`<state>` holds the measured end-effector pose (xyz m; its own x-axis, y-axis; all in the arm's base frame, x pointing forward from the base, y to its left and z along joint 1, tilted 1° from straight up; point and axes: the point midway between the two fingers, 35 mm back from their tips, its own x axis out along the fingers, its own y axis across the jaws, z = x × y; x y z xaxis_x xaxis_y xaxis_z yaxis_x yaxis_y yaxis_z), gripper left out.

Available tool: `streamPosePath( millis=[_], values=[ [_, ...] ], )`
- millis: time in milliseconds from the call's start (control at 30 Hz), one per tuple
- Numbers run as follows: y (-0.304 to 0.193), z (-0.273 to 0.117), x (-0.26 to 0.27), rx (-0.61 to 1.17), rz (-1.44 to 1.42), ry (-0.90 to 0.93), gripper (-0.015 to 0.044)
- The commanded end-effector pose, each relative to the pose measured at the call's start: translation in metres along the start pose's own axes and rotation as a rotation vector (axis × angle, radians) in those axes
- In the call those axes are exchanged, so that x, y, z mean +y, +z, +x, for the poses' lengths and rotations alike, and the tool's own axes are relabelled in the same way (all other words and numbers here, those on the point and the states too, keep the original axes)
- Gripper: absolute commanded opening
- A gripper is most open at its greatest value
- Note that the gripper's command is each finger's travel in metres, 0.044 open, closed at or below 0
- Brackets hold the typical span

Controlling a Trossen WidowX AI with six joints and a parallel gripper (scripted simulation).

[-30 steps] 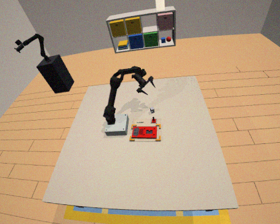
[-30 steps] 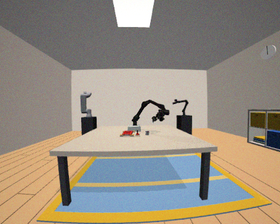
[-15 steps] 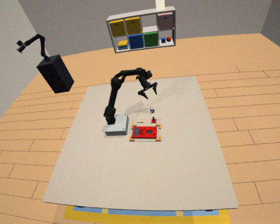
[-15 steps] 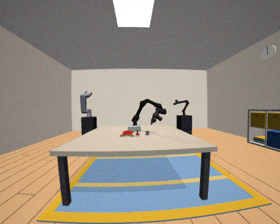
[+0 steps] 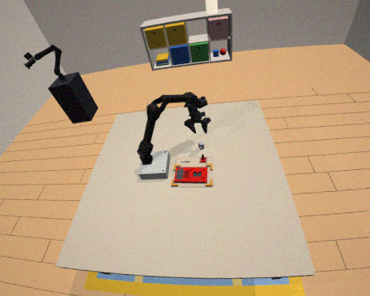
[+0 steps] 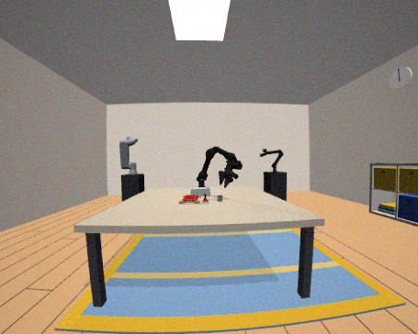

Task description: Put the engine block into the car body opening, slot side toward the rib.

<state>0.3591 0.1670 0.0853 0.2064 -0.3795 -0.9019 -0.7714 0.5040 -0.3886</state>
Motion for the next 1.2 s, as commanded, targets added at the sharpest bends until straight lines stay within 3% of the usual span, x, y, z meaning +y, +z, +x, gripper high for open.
streamPosePath(
  millis=[0,633,833,933,1167],
  values=[
    [-0.005,0.001,-0.003,-0.024,0.108,0.065,0.0440],
    [-0.028,0.013,-0.017,-0.068,0.646,0.420,0.0440],
    [-0.028,0.016,-0.018,-0.068,0.665,0.433,0.0440],
    [-0.022,0.043,-0.007,-0.068,0.665,0.433,0.0440],
    [-0.020,0.054,-0.002,-0.068,0.665,0.433,0.0440]
  ],
)
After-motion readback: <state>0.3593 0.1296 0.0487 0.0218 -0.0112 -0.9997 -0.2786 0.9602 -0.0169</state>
